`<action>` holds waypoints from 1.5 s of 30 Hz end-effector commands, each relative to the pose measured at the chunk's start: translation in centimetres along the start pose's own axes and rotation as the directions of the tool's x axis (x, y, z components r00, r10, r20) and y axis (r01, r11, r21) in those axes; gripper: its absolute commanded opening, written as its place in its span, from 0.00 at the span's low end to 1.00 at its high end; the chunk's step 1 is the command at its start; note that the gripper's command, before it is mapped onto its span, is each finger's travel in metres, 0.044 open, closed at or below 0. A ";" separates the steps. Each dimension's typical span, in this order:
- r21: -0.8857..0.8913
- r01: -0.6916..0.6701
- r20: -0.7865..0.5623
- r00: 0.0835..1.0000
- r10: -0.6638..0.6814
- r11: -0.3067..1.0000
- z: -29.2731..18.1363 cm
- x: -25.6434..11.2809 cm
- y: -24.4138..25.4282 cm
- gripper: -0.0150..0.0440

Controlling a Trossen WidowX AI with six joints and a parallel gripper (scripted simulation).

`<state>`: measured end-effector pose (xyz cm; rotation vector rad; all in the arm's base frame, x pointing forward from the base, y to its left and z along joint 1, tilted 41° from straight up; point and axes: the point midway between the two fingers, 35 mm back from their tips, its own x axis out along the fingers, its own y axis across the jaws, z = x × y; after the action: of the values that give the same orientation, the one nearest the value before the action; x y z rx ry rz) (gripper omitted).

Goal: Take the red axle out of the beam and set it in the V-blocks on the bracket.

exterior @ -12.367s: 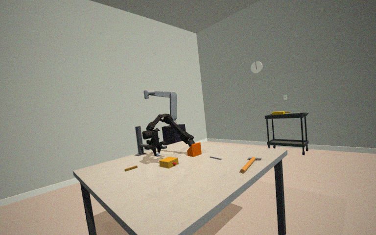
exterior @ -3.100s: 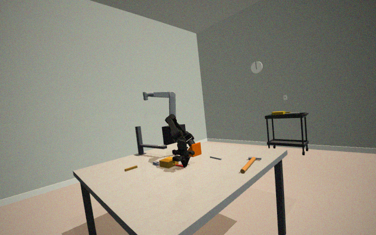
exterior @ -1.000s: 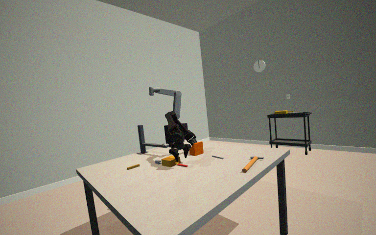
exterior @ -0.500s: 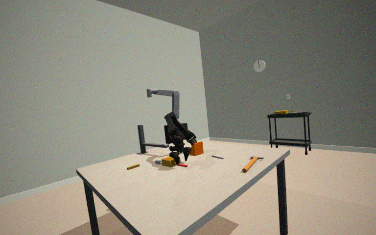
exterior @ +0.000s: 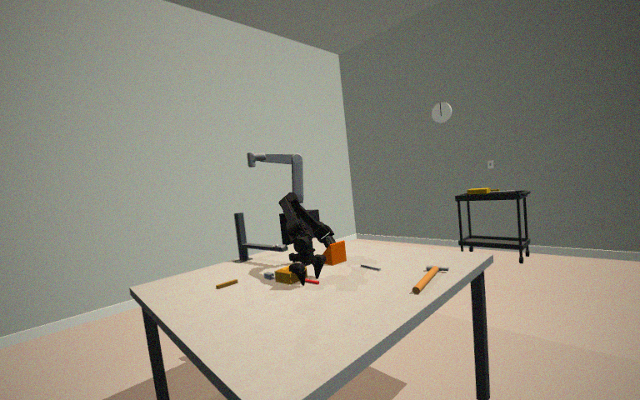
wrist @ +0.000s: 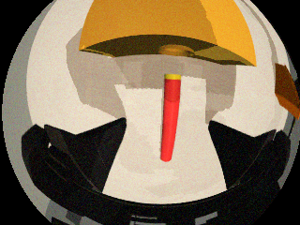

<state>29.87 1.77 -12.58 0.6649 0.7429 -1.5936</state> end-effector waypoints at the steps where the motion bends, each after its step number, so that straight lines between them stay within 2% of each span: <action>1: 0.000 0.000 0.000 1.000 0.000 1.000 0.0 0.0 0.0 0.96; 16: 0.000 0.000 0.000 1.000 0.000 1.000 0.0 0.0 0.0 0.29; 19: 0.000 0.000 0.000 1.000 0.000 1.000 0.0 0.0 0.0 0.25; 26: 0.000 0.000 -0.001 1.000 0.000 1.000 -0.1 -0.6 0.1 0.25; 45: -0.011 -0.003 -0.004 1.000 0.003 1.000 -0.5 -11.5 1.0 0.25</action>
<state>32.24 8.10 -5.56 0.6545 0.7525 -1.5835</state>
